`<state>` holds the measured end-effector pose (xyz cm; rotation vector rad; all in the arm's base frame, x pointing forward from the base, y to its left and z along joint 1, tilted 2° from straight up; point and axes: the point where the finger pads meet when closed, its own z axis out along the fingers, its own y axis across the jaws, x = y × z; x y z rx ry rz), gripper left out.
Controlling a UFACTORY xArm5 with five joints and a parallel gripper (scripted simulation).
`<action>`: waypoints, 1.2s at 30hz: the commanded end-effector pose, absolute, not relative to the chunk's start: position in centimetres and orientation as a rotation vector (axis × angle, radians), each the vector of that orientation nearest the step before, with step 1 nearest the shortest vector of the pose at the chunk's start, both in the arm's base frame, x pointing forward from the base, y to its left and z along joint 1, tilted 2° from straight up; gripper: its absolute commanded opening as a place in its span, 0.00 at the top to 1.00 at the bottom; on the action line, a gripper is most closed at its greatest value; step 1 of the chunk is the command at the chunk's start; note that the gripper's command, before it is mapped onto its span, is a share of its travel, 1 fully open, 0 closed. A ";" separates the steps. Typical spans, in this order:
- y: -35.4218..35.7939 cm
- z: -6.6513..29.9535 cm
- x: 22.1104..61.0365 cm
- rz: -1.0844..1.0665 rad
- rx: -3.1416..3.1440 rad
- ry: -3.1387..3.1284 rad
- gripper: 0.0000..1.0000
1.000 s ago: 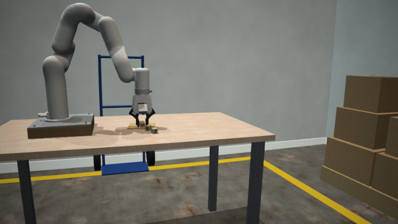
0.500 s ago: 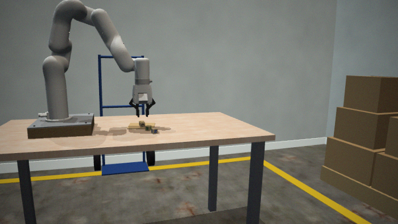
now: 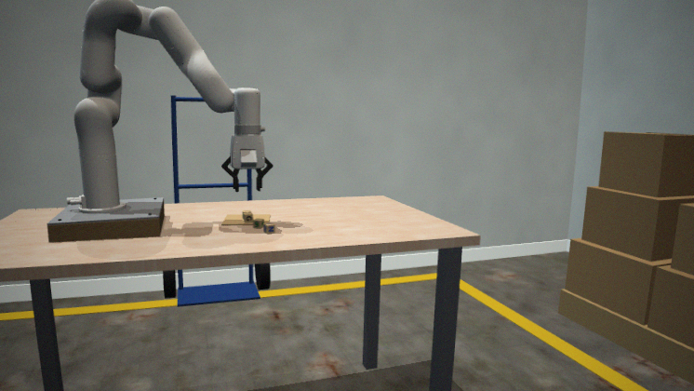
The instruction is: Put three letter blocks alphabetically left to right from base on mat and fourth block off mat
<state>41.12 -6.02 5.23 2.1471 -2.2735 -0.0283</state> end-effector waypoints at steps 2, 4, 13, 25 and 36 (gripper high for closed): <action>-6.0 5.4 41.3 -0.023 2.149 -2.275 0.00; -6.0 5.4 41.3 -0.023 2.149 -2.275 0.00; -6.0 5.4 41.3 -0.023 2.149 -2.275 0.00; -6.2 5.4 41.3 -0.023 2.103 -2.317 0.00; -7.1 5.2 41.6 -0.020 1.716 -2.616 0.00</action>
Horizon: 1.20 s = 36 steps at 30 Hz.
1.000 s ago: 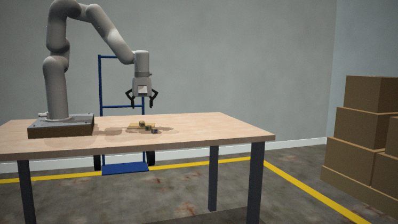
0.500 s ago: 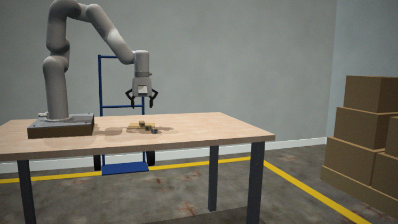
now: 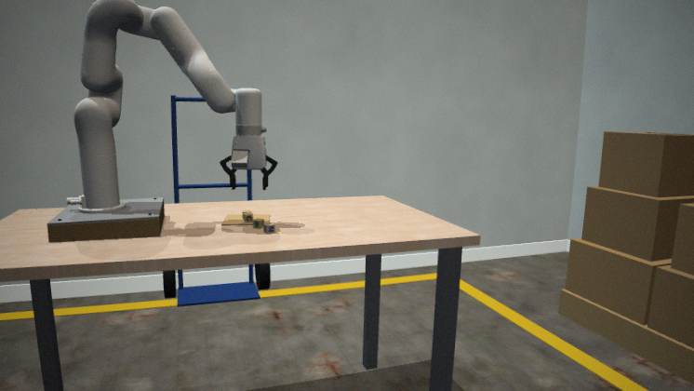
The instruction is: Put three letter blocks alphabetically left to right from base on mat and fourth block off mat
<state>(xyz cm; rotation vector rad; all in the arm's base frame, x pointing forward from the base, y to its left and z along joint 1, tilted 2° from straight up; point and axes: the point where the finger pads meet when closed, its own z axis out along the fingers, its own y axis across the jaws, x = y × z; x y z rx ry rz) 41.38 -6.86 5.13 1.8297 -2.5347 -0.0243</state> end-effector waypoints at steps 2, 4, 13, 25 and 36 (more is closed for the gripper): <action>-7.4 5.2 41.7 -0.019 1.620 -2.675 0.00; -7.5 5.1 41.7 -0.018 1.541 -2.722 0.00; -8.4 5.0 41.9 -0.015 1.139 -2.912 0.00; -9.6 4.8 42.2 -0.011 0.608 -3.066 0.00; -10.6 4.6 42.4 -0.007 0.108 -3.124 0.00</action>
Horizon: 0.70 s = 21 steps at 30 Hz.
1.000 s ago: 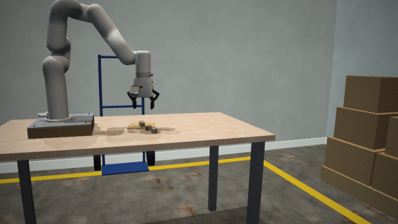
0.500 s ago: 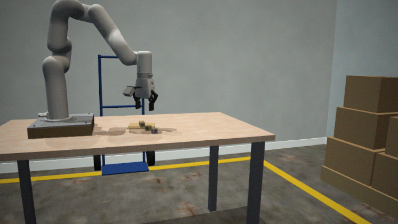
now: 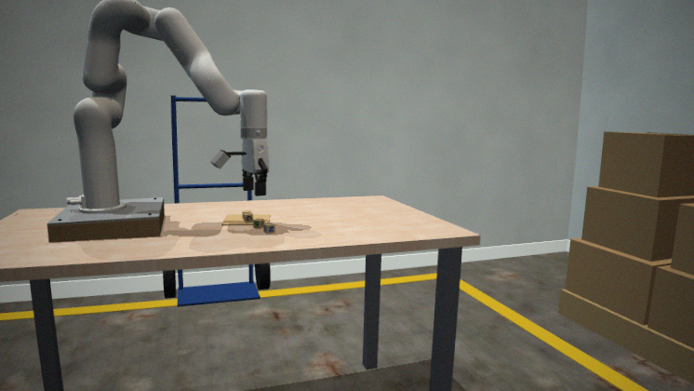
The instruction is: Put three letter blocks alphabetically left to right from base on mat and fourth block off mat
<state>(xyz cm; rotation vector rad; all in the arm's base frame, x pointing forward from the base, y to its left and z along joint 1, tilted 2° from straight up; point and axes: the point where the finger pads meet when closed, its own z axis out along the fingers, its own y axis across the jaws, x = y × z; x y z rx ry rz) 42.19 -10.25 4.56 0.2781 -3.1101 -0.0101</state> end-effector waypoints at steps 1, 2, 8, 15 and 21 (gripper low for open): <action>-10.7 4.6 42.4 -0.007 0.063 -3.125 0.00; -10.8 4.6 42.4 -0.006 0.011 -3.126 0.00; -11.5 4.5 42.5 -0.004 -0.285 -3.113 0.00; -12.1 4.4 42.6 -0.002 -0.573 -3.073 0.00; -12.7 4.2 42.7 0.000 -0.871 -3.002 0.00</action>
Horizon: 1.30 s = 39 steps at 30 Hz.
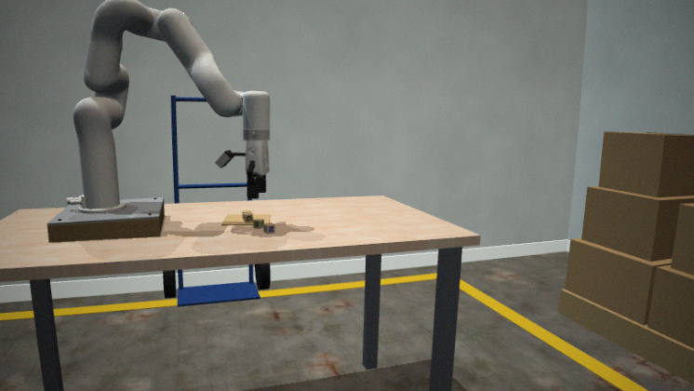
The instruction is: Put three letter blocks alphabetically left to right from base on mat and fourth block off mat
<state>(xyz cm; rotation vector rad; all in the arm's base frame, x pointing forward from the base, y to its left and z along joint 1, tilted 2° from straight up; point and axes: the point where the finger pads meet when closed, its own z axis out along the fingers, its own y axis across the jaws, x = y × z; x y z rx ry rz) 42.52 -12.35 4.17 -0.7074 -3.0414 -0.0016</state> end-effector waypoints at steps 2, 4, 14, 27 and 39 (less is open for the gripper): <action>-12.9 4.2 42.7 0.000 -0.948 -2.979 0.00; -13.0 4.2 42.7 0.001 -1.003 -2.961 0.00; -13.1 4.2 42.7 0.001 -1.038 -2.949 0.58; -13.1 4.2 42.7 0.001 -1.038 -2.949 0.58; -13.1 4.2 42.7 0.001 -1.038 -2.949 0.58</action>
